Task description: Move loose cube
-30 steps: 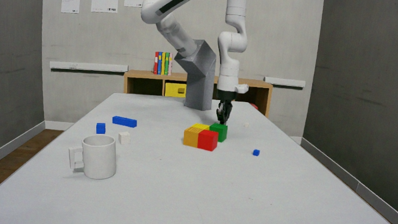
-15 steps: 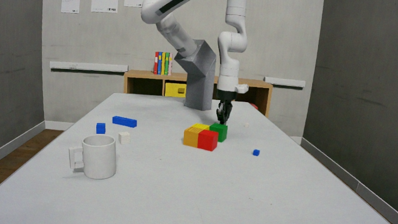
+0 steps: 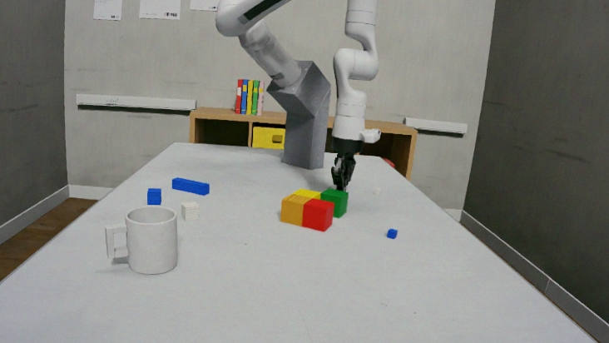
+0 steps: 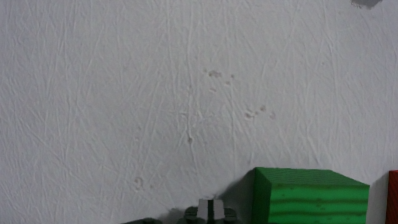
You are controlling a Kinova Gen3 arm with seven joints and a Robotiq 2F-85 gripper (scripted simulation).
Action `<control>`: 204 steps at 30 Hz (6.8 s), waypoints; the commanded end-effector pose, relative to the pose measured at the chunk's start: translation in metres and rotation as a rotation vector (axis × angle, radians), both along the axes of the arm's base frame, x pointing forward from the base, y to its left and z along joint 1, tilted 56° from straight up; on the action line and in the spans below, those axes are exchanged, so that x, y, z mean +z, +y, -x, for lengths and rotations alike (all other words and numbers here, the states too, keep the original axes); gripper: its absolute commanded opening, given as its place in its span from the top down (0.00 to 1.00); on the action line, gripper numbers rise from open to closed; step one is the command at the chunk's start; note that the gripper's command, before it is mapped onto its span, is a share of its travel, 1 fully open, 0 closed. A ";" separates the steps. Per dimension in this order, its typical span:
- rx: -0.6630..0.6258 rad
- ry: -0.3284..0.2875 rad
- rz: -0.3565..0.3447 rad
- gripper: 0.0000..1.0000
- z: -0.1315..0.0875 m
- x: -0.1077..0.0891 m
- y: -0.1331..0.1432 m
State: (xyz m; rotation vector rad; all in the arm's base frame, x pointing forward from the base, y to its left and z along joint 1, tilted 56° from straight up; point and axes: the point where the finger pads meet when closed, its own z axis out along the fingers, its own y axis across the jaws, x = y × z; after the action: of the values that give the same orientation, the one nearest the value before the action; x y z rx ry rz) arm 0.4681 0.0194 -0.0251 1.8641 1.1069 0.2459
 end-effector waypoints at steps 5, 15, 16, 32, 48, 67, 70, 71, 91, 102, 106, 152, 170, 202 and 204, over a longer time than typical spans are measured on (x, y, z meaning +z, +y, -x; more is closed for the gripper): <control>0.004 0.006 0.006 0.90 -0.002 0.000 -0.001; 0.004 0.005 0.003 0.90 -0.005 0.004 0.000; 0.003 0.005 0.003 0.90 -0.005 0.004 0.000; 0.005 0.006 0.004 0.90 -0.006 0.004 0.000; 0.005 0.006 0.004 0.90 -0.006 0.004 0.000; 0.004 0.006 0.004 0.90 -0.006 0.005 0.000; 0.004 0.006 0.004 0.90 -0.006 0.005 0.000; 0.004 0.006 0.004 0.90 -0.006 0.005 0.000; 0.004 0.006 0.003 0.90 -0.007 0.006 -0.001; 0.004 0.005 0.002 0.90 -0.010 0.009 -0.001; 0.004 0.005 0.002 0.90 -0.010 0.010 -0.001; 0.006 0.006 -0.001 0.90 -0.024 0.028 -0.004; 0.007 0.007 -0.002 0.90 -0.029 0.034 -0.005; 0.009 0.008 -0.003 0.90 -0.034 0.039 -0.006; 0.009 0.008 -0.003 0.90 -0.034 0.039 -0.006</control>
State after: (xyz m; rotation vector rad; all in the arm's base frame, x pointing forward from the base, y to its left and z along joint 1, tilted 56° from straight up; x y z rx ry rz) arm 0.5007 0.0135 0.0129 1.8660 1.1144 0.2497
